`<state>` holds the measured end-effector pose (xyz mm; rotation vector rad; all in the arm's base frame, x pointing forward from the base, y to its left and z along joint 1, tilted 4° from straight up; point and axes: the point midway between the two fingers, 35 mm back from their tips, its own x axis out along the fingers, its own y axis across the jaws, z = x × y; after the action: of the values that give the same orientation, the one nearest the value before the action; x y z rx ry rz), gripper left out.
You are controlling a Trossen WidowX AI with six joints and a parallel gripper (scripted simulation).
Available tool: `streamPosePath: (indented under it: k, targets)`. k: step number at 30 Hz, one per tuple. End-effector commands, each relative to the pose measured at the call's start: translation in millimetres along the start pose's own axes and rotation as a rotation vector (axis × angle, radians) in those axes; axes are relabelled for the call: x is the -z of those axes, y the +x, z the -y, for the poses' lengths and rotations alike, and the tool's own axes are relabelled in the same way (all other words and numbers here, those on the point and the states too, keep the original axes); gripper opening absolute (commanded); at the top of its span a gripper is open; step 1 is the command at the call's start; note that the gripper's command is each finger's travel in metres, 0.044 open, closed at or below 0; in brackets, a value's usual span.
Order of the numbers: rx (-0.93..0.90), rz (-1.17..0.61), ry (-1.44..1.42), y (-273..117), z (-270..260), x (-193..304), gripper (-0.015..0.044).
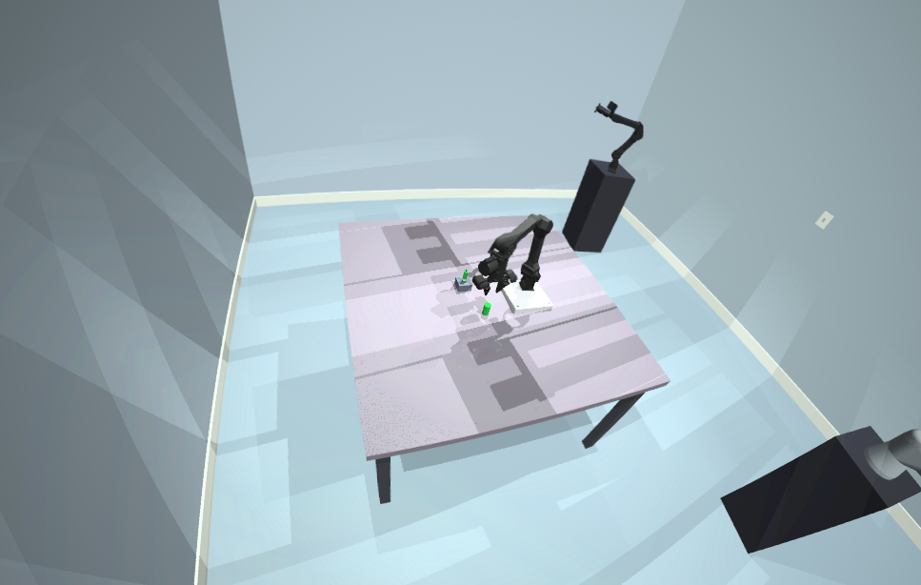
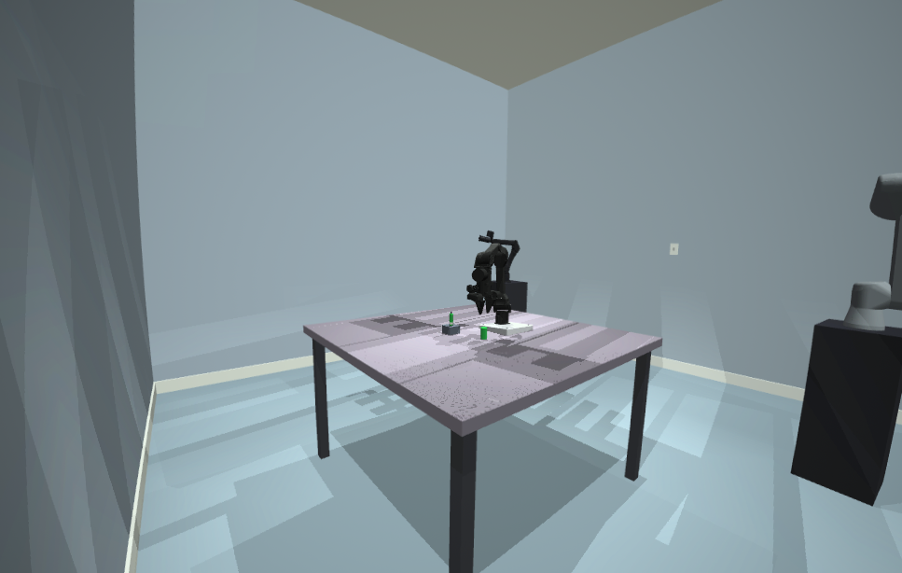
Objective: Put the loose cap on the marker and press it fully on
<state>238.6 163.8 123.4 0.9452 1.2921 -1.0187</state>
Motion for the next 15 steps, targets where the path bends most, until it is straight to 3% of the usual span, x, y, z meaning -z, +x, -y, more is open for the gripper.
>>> streamPosePath:
  k: [1, 15]
  targets:
    - [0.007, -0.004, 0.012, 15.7, -1.0, 1.0, 0.0253]
    - [0.007, -0.004, 0.012, 48.4, -2.0, 1.9, 0.0253]
